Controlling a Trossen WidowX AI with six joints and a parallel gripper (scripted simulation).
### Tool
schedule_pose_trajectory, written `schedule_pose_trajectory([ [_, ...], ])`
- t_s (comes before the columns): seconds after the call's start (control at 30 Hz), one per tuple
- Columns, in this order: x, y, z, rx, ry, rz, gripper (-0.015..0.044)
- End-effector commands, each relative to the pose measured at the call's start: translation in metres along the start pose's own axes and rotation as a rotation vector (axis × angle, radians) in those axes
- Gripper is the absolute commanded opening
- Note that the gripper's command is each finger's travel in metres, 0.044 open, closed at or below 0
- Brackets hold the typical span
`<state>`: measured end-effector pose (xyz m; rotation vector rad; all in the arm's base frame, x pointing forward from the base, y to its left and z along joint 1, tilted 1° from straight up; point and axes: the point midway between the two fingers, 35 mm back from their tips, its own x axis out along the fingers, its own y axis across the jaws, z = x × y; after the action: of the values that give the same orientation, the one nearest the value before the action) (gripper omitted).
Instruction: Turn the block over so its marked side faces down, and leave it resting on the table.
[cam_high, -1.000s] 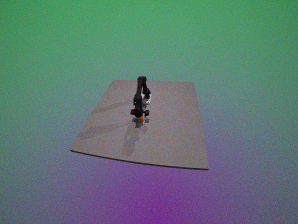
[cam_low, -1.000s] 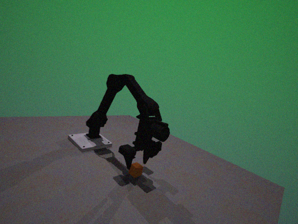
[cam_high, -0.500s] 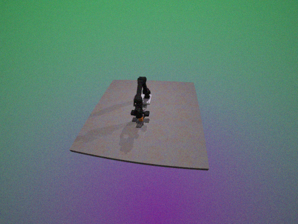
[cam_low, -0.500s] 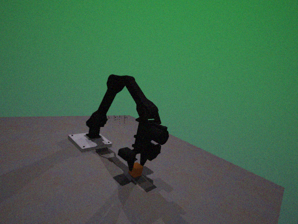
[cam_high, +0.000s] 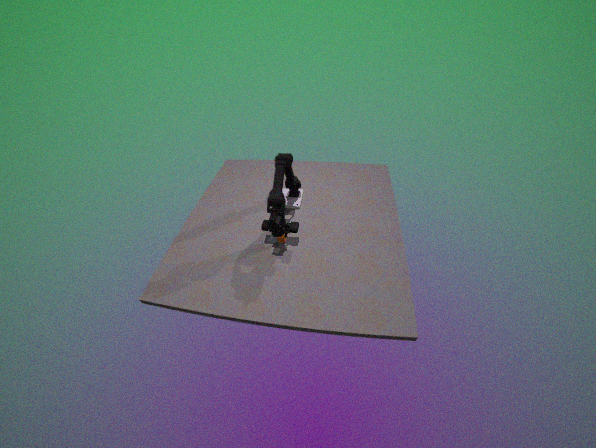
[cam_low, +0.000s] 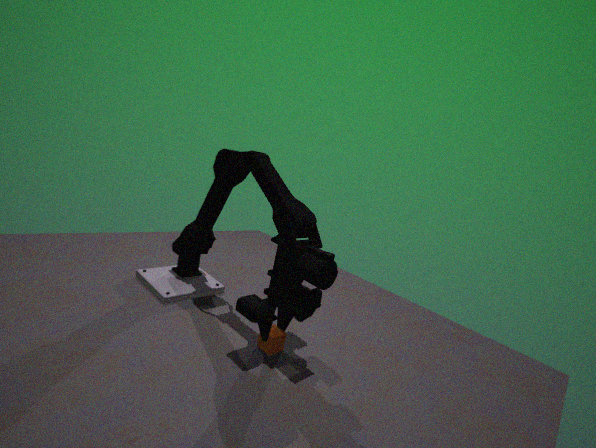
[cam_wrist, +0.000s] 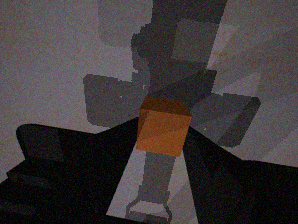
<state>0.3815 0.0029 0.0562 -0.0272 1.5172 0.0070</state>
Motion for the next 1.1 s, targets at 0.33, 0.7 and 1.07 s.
schedule_pose_trajectory([
  [0.33, -0.029, 0.0, 0.0, 0.001, -0.002, -0.002, 0.0],
  [0.7, -0.026, 0.0, 0.002, 0.001, -0.095, -0.002, 0.0],
  [1.07, -0.022, 0.0, 0.003, 0.001, -0.254, -0.001, 0.0],
])
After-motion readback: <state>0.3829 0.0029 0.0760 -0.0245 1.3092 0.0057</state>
